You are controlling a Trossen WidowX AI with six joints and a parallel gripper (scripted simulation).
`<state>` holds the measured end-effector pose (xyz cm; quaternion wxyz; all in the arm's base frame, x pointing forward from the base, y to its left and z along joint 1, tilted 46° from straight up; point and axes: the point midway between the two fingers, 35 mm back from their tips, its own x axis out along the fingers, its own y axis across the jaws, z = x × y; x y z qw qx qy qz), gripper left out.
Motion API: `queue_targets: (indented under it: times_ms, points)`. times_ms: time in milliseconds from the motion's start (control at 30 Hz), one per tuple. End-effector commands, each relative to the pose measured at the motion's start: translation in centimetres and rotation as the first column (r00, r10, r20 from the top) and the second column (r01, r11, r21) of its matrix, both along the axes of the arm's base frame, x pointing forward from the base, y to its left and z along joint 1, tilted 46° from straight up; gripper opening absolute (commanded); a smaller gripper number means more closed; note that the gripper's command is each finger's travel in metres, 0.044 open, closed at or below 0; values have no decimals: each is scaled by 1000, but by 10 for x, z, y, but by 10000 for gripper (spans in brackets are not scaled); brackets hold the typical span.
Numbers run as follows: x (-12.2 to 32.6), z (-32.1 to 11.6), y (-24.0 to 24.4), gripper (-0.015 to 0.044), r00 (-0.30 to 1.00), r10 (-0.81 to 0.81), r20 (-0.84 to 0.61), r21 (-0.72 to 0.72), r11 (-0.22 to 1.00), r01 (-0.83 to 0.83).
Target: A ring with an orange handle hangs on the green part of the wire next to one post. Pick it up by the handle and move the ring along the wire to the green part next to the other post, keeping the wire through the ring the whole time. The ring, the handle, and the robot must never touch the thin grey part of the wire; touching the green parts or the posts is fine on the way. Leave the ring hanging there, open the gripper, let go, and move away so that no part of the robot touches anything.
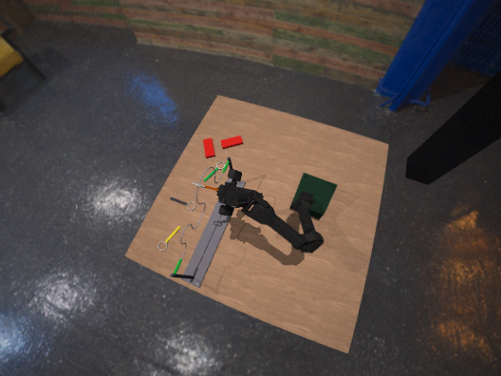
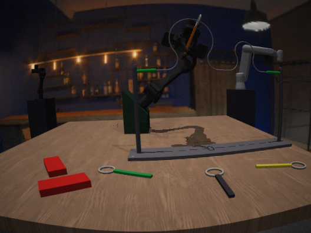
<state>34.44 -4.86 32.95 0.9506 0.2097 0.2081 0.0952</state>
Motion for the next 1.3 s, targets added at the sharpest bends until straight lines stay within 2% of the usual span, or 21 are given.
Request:
queue_targets:
  times_ms: [0,633,1267]
  points:
    - [0,0,1,-150,1000,1,1,48,999,-1]
    - [0,3,6,-150,1000,8,12,281,960,-11]
    - [0,7,11,-150,1000,11,24,498,867,-21]
